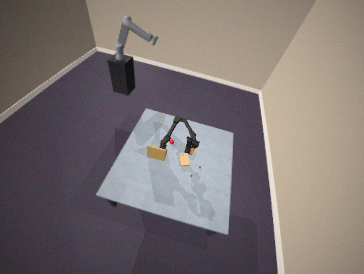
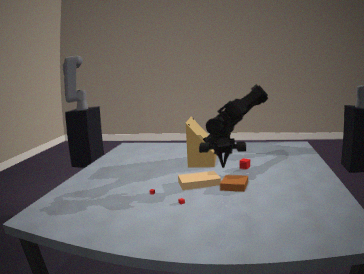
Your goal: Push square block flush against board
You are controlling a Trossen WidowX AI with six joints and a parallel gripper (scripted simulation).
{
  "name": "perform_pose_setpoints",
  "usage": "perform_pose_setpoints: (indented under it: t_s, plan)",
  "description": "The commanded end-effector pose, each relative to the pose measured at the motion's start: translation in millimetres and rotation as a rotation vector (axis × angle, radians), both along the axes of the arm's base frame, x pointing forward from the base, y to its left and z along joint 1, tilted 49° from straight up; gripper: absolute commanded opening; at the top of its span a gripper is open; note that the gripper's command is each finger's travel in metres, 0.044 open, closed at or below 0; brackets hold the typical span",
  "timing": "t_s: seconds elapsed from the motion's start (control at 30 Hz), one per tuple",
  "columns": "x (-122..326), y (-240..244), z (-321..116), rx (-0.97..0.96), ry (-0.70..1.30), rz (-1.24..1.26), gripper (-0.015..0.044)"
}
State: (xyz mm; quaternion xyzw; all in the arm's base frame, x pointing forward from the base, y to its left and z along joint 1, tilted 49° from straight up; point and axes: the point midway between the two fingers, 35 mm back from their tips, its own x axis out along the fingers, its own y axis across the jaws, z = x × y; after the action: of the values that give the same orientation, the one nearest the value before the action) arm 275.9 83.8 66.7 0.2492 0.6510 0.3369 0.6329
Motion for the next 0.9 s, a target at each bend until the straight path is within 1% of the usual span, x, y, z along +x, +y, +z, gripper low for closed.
perform_pose_setpoints:
  t_s: [0.0, 0.23, 0.47, 0.57, 0.63, 0.87]
  plan:
    - [25.8, -10.8, -18.0, 0.005, -0.087, 0.074, 0.0]
    - [68.6, -31.2, -61.8, 0.021, -0.245, 0.212, 0.0]
    - [69.6, -29.5, -65.2, 0.021, -0.249, 0.216, 0.0]
    - [67.4, 0.7, -90.9, 0.023, -0.249, 0.215, 0.0]
    - [65.7, 10.0, -98.3, 0.025, -0.249, 0.216, 0.0]
    - [63.6, 9.0, -99.1, 0.025, -0.249, 0.216, 0.0]
